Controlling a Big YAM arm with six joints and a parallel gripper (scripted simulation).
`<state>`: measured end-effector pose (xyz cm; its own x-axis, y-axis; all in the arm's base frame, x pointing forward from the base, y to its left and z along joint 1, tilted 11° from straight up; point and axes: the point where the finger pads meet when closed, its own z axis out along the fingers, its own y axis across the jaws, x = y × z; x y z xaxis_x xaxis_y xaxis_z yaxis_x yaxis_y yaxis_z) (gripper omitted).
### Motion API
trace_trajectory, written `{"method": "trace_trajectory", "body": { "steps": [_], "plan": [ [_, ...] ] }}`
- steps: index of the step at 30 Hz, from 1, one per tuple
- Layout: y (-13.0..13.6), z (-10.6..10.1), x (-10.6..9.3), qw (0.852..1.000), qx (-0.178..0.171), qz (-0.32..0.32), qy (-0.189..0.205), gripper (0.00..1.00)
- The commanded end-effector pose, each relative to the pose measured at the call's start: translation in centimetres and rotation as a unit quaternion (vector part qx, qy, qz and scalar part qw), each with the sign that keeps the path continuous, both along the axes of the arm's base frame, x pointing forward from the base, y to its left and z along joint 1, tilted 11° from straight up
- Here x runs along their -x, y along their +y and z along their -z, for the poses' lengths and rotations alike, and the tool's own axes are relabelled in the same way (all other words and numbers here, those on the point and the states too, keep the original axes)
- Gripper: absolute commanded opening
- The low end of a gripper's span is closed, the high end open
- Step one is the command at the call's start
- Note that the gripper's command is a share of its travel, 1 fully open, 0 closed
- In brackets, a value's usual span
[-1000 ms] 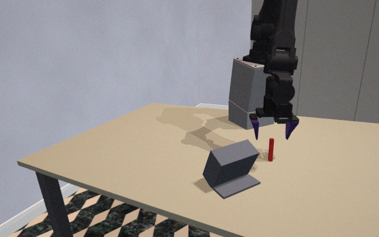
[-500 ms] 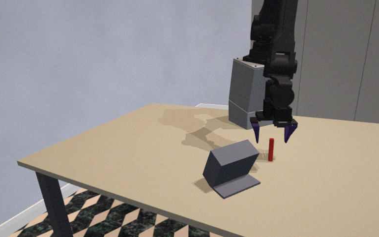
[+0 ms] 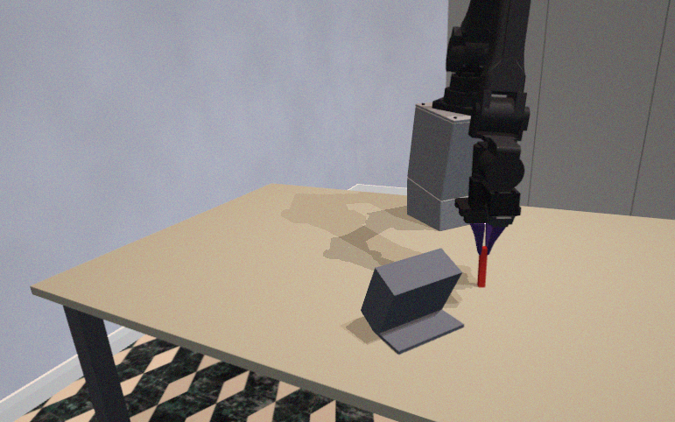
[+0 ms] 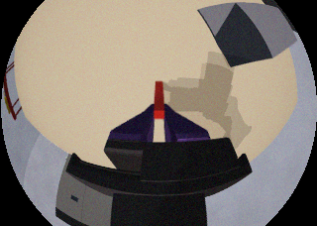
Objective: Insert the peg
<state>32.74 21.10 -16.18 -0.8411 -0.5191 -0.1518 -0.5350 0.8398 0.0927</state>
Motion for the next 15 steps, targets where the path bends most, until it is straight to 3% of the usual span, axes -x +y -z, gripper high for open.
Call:
{"method": "trace_trajectory", "body": {
  "steps": [1, 6, 15],
  "plan": [
    [0.1, -0.2, -0.2, 1.0, -0.002, 0.0, -0.003, 0.0],
    [0.0, -0.6, -0.2, 1.0, -0.002, 0.001, -0.004, 0.0],
    [-0.7, -5.2, 0.2, 1.0, -0.004, 0.004, -0.008, 0.0]
  ]
}}
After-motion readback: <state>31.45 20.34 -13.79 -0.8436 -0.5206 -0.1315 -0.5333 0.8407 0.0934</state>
